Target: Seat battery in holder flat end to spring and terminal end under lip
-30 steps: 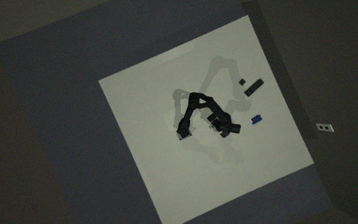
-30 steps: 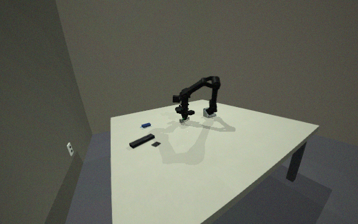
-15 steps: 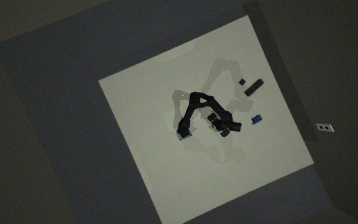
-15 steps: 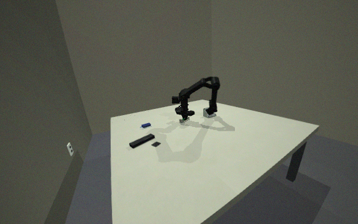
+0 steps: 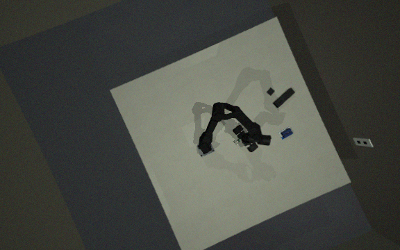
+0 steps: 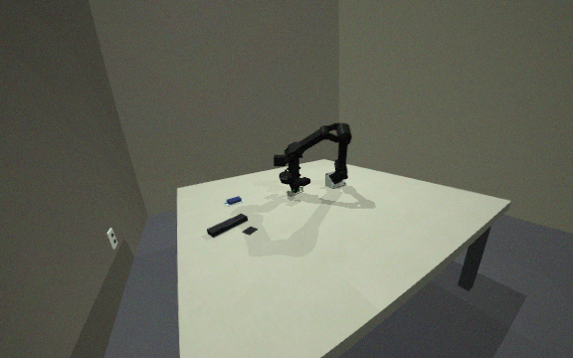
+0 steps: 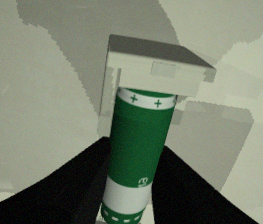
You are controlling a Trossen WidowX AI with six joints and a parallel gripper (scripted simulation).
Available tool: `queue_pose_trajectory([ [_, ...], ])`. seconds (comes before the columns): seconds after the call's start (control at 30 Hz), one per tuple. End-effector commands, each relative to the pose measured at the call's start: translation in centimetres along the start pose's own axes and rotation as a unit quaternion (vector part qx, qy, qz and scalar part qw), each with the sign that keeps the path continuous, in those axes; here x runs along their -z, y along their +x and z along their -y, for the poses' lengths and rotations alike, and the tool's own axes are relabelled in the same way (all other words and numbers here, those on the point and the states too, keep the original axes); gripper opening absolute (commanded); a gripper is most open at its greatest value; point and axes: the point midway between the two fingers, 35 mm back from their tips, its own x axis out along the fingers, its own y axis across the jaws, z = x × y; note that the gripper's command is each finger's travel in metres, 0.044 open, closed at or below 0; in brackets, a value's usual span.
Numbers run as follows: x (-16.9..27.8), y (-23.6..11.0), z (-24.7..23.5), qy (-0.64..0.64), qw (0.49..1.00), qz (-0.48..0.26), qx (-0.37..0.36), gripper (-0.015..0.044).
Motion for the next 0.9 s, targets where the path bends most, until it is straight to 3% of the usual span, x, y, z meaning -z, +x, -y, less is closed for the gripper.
queue_pose_trajectory([
  [0.0, -0.2, 0.0, 0.0, 0.000, 1.000, 0.001, 0.000, 0.0061],
  [0.4, -0.2, 0.0, 0.0, 0.000, 1.000, 0.001, 0.001, 0.0061],
  [0.53, -0.2, 0.0, 0.0, 0.000, 1.000, 0.001, 0.001, 0.0163],
  [0.87, -0.1, -1.5, 0.1, -0.001, 1.000, 0.000, 0.001, 0.0163],
])
